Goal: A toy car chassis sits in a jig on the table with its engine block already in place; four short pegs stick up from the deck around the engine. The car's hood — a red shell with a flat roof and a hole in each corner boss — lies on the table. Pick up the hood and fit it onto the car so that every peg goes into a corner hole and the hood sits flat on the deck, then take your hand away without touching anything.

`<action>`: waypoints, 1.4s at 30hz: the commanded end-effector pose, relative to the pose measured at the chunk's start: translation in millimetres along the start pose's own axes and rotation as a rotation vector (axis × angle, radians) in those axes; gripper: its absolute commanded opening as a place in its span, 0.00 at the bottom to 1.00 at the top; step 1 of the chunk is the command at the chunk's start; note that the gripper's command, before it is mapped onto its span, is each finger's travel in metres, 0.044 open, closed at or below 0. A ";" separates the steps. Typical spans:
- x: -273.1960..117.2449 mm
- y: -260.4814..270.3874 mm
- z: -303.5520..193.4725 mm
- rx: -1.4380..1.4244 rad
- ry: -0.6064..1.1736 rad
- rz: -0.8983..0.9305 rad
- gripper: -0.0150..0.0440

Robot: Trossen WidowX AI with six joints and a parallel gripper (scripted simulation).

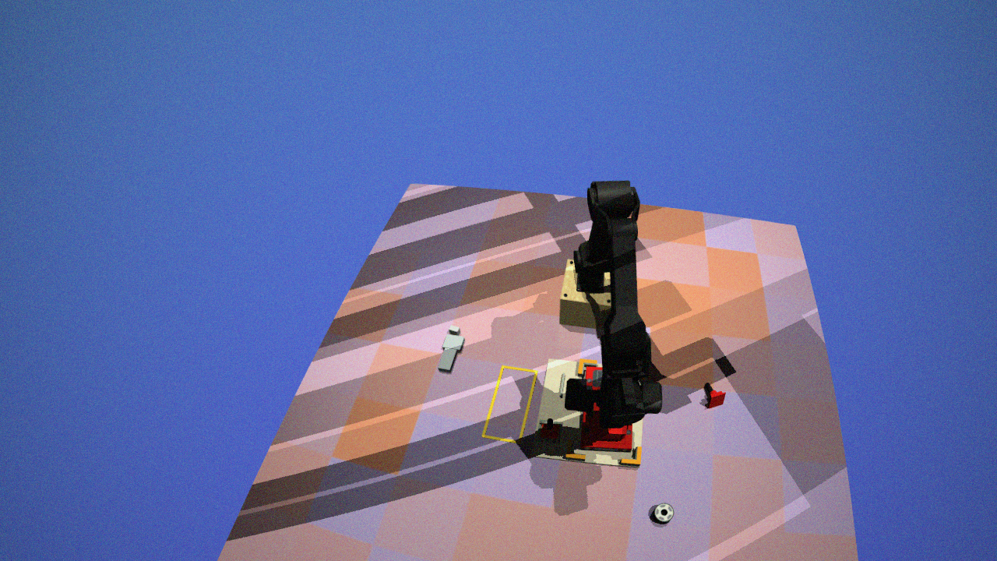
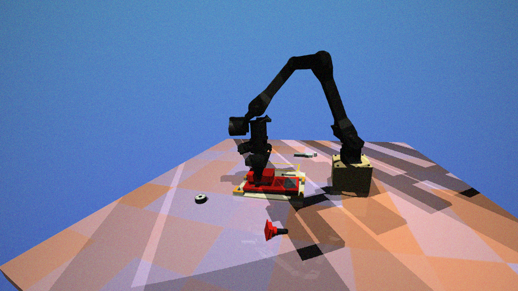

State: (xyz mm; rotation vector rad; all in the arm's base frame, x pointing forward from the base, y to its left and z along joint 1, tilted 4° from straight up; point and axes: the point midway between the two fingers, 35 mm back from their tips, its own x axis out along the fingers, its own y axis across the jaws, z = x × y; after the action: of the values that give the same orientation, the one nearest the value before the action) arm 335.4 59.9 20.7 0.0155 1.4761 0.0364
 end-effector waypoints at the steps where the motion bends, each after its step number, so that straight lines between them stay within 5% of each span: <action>1: 0.4 -0.3 -0.1 0.003 -0.001 -0.003 0.25; 42: 13.1 -0.3 0.5 0.001 -0.003 -0.001 0.25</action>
State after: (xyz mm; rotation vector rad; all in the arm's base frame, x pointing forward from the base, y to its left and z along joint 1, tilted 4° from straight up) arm 337.0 60.0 6.9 0.0152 1.4741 0.0351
